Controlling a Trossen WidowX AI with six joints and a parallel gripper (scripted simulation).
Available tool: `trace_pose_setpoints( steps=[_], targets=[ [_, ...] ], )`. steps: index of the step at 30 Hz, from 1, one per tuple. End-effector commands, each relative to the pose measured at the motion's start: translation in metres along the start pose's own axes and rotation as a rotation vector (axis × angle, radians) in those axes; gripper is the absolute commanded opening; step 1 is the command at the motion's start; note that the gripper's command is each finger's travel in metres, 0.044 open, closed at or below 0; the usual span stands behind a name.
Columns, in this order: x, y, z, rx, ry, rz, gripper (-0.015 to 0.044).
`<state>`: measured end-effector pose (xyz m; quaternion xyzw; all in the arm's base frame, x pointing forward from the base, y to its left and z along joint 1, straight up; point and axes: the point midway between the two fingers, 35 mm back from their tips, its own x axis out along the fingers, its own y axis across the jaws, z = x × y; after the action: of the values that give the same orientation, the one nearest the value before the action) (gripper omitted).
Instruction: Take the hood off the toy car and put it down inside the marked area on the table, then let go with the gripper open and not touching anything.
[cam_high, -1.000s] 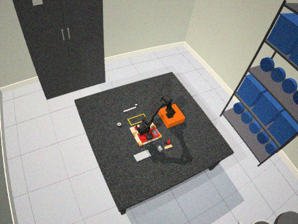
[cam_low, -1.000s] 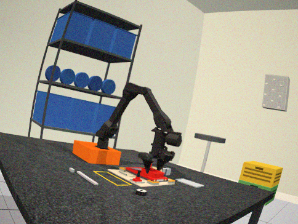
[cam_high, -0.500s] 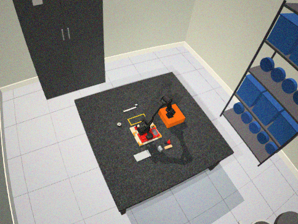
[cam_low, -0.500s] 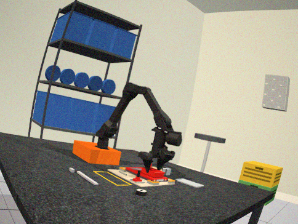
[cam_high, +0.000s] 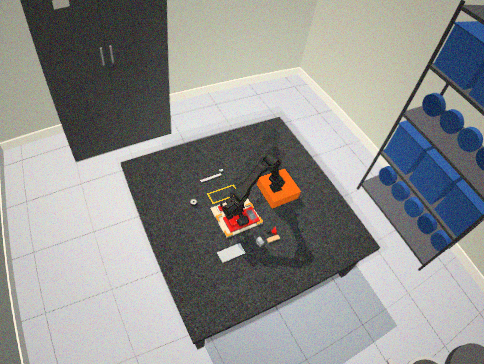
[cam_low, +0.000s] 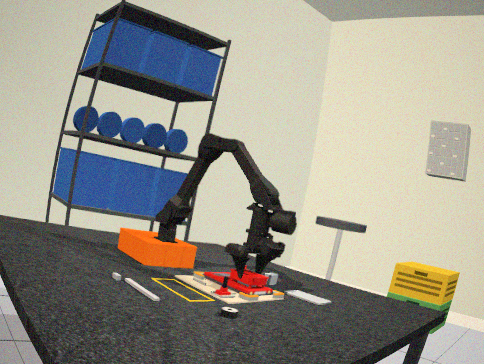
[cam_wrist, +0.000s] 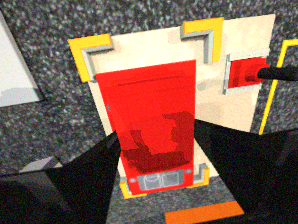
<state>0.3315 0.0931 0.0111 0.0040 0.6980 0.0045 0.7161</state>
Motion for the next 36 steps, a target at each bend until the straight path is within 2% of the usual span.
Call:
trace_pose_setpoints(
  steps=[1, 19, 28, 36],
  targets=[
    [-0.004, 0.0, 0.0, 0.0, -0.002, 0.0, 0.0],
    [-0.017, 0.0, 0.0, 0.0, -0.002, 0.0, 0.0],
    [-0.06, 0.0, 0.0, 0.0, -0.002, 0.0, 0.0],
    [-0.052, -0.023, 0.005, 0.0, -0.002, -0.002, 0.0]
  ],
)
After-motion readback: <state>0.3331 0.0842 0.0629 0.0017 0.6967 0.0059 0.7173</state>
